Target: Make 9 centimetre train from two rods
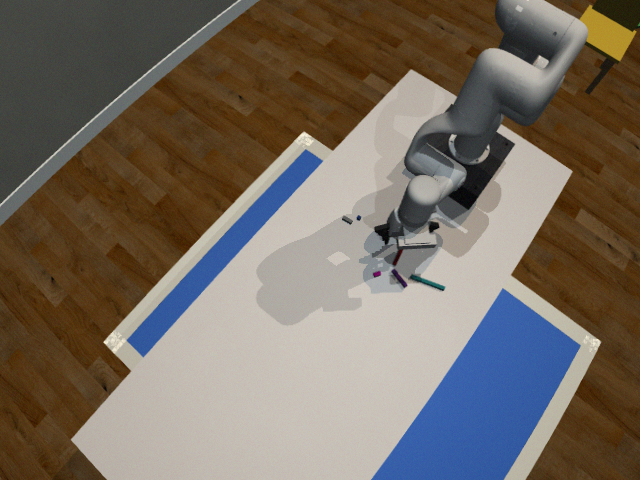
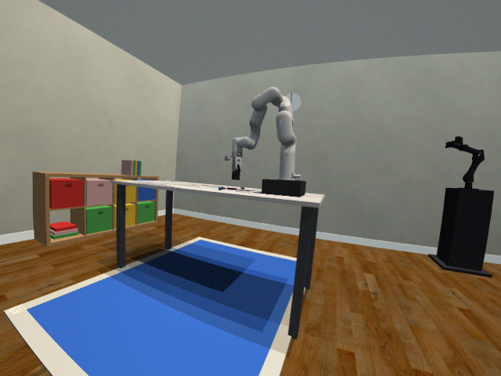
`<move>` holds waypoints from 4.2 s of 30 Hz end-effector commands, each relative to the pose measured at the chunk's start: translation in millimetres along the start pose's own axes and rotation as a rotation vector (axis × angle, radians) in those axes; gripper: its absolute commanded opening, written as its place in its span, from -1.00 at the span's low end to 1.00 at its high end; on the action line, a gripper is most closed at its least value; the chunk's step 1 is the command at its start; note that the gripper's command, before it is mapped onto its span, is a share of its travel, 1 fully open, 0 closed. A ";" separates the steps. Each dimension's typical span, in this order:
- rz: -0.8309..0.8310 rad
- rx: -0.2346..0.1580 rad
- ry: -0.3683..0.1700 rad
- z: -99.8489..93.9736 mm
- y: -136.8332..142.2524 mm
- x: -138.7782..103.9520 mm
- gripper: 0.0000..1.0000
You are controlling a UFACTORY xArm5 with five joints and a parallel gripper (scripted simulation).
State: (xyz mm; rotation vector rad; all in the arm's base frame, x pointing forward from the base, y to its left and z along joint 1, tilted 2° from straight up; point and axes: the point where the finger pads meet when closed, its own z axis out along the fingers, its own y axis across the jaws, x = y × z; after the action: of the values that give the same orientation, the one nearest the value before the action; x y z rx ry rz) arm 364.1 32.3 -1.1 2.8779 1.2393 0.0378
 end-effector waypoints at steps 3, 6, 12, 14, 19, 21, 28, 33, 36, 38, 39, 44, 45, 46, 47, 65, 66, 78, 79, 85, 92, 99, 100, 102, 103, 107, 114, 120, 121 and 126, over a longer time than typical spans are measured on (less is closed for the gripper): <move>0.151 -0.002 0.003 -2.1 9.0 10.0 1.00; 0.282 -0.002 0.003 -3.1 16.0 17.7 1.00; 0.436 -0.002 0.003 -4.2 24.1 26.7 1.00; 0.570 -0.002 0.004 -5.1 31.0 34.3 1.00; 0.745 -0.001 0.004 -6.3 40.0 44.2 1.00; 0.822 -0.001 0.004 -6.8 44.0 48.5 1.00; 1.055 -0.001 0.005 -8.2 55.7 61.4 1.00; 1.245 -0.001 0.005 -9.2 65.0 71.6 1.00; 1.319 0.000 0.005 -9.6 68.7 75.6 1.00; 1.334 0.000 0.005 -9.7 69.4 76.4 1.00; 1.335 0.000 0.005 -9.7 69.4 76.4 1.00; 1.336 0.000 0.005 -9.7 69.4 76.4 -0.51; 1.336 0.000 0.005 -9.7 69.4 76.4 -0.51; 1.336 0.000 0.005 -9.7 69.4 76.4 -0.51; 1.336 0.000 0.005 -9.7 69.4 76.4 -0.51; 1.336 0.000 0.005 -9.7 69.4 76.4 -0.51; 1.336 0.000 0.005 -9.7 69.4 76.4 -0.51; 1.336 0.000 0.005 -9.5 69.4 76.4 -0.51; 1.336 0.000 0.005 -9.5 69.4 76.4 -0.51; 1.336 0.000 0.005 -8.3 69.5 76.4 -0.51; 1.336 0.000 0.004 -3.1 69.6 76.4 -0.51; 1.336 0.000 0.004 2.9 69.6 76.5 -0.51; 1.336 0.000 0.004 4.3 69.6 76.5 -0.51; 1.336 0.000 0.004 7.3 69.6 76.5 -0.51; 1.336 0.000 0.004 8.8 69.6 76.6 -0.51; 1.336 0.000 0.004 15.1 69.6 76.7 -0.51; 1.336 0.000 0.004 23.1 69.6 77.0 -0.51; 1.336 0.000 0.004 31.5 69.6 77.2 -0.51; 1.336 0.000 0.004 32.8 69.6 77.2 -0.51; 1.336 0.000 0.004 37.7 69.6 77.3 -0.51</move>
State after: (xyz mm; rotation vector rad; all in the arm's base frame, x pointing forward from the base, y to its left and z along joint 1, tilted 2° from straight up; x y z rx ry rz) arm 467.1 40.6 -35.3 3.0431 -0.8140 0.0378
